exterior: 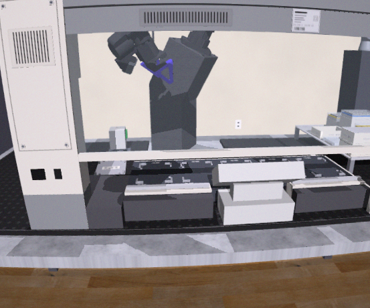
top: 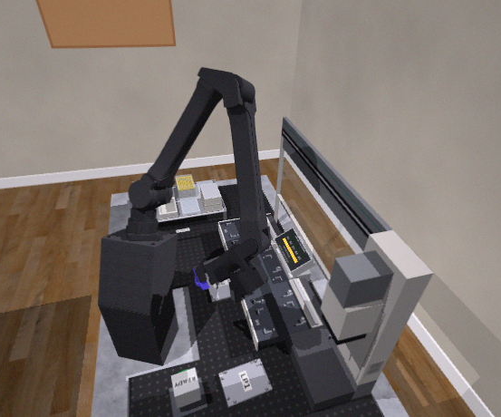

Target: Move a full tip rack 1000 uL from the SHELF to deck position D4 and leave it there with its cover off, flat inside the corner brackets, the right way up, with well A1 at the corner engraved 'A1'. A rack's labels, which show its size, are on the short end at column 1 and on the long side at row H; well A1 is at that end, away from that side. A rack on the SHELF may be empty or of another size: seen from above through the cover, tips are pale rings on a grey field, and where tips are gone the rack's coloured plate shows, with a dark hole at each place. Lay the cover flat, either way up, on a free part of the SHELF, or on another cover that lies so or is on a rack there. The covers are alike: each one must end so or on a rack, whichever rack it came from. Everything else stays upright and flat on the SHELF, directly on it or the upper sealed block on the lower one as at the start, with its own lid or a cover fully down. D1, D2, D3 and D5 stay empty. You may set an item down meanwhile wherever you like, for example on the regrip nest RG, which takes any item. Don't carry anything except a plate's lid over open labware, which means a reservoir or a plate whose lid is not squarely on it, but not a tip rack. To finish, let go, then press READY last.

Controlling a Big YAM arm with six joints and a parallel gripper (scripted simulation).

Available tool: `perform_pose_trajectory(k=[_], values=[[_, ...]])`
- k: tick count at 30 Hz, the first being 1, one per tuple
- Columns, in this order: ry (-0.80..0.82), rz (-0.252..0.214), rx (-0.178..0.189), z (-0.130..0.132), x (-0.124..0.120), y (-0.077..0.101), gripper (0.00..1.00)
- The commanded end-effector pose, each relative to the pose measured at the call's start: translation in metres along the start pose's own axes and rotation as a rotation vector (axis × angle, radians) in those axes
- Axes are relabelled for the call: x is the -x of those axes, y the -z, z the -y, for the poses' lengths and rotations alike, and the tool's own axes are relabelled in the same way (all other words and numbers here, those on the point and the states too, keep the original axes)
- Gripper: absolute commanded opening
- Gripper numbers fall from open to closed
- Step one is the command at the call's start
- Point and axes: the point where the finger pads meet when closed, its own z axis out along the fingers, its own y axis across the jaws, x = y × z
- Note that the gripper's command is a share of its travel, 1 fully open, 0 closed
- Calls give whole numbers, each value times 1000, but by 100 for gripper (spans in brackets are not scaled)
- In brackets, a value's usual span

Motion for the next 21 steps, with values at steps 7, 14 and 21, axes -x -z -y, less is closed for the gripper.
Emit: perform_pose_trajectory(k=[7,14,21], values=[[153,90,-23,-26,-22,-7,100],[265,151,-40,-48,-48,-17,100],[355,195,-52,-64,-66,-24,100]])
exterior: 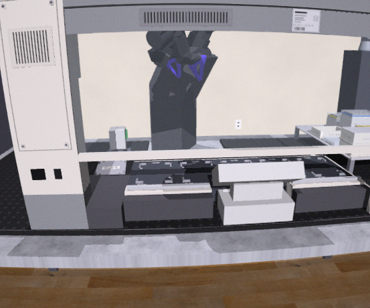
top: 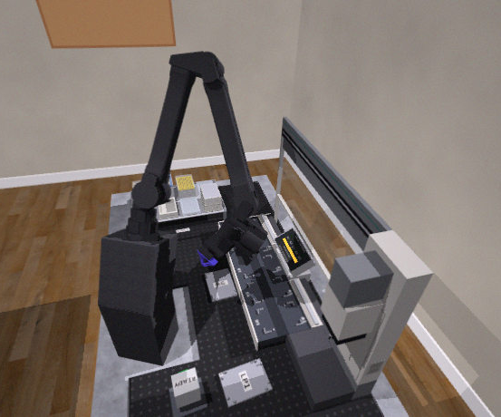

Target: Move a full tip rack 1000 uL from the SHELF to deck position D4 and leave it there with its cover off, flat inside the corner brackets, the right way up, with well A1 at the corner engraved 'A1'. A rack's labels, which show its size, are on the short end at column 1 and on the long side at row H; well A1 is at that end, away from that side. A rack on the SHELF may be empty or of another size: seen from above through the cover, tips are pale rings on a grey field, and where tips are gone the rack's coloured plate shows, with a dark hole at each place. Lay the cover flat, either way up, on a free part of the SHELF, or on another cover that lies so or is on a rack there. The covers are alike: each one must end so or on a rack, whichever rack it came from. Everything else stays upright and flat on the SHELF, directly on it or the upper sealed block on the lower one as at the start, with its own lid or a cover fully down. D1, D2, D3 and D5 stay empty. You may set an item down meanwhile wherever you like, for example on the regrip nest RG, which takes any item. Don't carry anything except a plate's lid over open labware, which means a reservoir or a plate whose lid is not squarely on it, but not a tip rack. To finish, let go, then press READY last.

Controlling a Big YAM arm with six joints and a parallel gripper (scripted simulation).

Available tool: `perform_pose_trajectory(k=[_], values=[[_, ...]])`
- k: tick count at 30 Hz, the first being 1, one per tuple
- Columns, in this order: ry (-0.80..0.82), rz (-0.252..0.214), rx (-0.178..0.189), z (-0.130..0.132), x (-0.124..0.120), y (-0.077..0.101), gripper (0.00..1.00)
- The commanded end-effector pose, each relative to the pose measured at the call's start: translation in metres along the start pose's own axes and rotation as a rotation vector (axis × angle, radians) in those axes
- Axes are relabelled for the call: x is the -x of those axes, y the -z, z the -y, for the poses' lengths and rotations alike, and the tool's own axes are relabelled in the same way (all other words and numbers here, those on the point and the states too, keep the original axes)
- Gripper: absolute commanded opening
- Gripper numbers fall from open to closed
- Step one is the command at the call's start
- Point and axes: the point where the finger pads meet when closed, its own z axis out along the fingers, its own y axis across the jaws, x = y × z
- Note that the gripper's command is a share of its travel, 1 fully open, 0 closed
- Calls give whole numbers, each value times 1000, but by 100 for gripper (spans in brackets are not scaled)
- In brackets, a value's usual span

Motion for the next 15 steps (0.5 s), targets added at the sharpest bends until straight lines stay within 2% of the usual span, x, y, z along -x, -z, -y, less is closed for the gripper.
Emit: perform_pose_trajectory(k=[1,12,15], values=[[55,44,-8,-16,-4,0,100],[250,142,-38,-62,-34,-8,100],[269,153,-42,-66,-36,-9,100]])
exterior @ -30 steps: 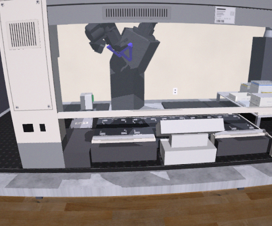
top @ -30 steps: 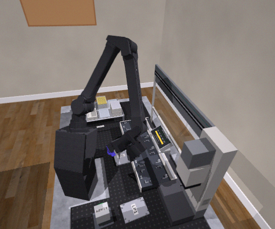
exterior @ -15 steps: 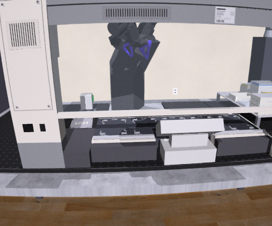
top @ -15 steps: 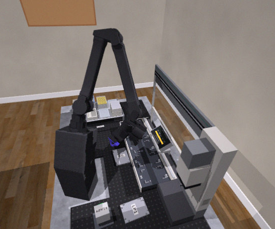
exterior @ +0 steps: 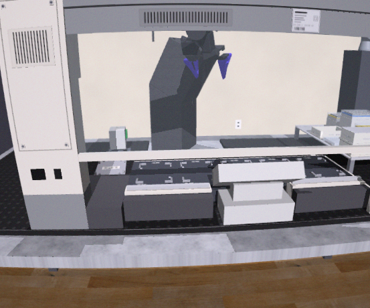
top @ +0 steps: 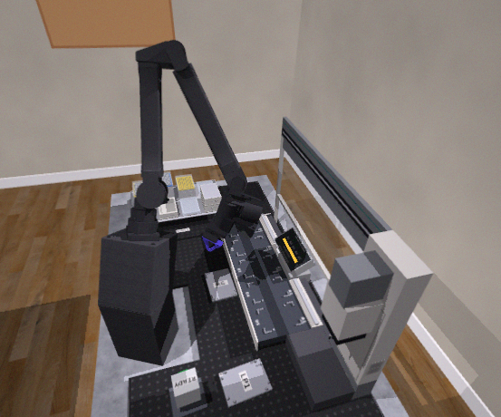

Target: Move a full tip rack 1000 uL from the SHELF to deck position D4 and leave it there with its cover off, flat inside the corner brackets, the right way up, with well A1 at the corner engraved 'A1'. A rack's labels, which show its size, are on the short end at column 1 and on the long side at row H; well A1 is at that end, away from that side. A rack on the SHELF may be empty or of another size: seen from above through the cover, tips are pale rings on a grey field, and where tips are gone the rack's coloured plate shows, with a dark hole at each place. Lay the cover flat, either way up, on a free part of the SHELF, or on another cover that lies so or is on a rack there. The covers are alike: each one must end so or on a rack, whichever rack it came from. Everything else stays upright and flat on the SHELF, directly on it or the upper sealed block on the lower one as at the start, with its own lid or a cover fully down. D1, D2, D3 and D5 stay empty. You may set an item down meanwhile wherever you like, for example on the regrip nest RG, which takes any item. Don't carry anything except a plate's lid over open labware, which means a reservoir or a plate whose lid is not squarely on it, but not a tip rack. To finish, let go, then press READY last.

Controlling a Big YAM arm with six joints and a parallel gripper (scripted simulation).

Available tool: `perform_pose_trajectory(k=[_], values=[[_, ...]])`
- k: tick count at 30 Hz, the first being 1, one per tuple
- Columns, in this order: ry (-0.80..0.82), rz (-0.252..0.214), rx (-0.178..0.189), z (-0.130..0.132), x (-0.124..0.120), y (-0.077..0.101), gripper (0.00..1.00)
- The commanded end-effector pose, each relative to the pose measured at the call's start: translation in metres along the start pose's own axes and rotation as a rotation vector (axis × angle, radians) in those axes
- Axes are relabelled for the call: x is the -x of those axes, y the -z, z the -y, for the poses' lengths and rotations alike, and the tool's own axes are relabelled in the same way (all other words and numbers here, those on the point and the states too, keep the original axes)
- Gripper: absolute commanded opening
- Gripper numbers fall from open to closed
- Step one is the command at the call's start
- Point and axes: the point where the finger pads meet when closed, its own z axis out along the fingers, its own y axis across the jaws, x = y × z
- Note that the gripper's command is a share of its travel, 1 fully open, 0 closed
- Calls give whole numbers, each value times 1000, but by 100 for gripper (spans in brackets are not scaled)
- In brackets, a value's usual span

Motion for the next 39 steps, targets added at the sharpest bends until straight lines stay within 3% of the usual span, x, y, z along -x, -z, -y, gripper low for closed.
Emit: perform_pose_trajectory(k=[1,14,17,31,39], values=[[23,36,-4,-12,1,0,100],[256,158,-31,-77,-18,-1,100],[267,159,-39,-74,-19,-3,100],[538,291,-79,-76,-19,-2,100],[615,332,-91,-76,-19,-2,100]])
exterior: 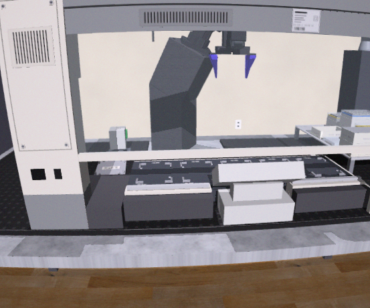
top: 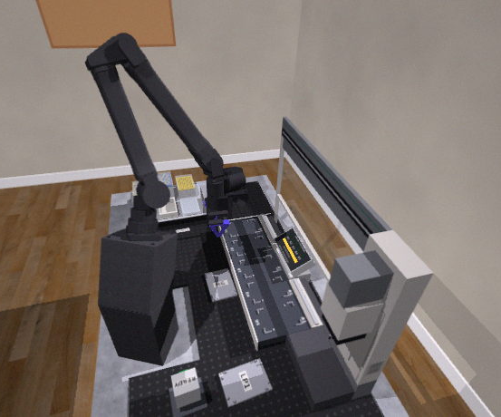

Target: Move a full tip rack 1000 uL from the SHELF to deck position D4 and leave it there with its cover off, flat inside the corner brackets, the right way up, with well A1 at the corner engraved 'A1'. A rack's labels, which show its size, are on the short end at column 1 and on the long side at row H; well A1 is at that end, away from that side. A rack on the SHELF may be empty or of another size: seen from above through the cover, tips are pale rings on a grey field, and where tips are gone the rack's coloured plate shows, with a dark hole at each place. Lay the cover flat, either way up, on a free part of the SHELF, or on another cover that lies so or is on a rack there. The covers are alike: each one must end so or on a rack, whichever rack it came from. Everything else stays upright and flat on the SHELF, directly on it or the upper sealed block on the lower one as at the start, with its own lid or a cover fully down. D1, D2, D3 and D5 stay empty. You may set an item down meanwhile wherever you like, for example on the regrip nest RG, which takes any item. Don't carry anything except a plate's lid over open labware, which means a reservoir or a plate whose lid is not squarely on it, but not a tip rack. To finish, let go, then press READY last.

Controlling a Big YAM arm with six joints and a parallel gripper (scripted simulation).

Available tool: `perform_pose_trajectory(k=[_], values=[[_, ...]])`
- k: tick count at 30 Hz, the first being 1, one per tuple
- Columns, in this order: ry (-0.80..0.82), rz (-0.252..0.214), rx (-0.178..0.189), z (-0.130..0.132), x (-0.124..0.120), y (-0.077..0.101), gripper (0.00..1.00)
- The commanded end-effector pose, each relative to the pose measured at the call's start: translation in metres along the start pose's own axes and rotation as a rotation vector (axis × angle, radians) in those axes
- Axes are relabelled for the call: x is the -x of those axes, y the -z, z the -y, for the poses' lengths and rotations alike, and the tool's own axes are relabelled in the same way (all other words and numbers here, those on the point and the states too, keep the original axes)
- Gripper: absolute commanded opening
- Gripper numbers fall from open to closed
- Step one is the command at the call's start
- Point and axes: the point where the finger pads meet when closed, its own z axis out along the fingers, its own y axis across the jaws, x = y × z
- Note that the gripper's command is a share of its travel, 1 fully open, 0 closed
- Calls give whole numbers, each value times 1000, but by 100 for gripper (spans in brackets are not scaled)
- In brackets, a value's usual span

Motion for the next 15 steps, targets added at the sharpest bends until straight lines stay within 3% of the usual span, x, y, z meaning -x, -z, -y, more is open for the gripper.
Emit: perform_pose_trajectory(k=[1,3,6,15], values=[[76,58,18,-13,20,7,100],[70,46,15,-12,20,5,100],[122,25,7,-20,-1,3,100],[246,48,18,-64,-1,10,100]])
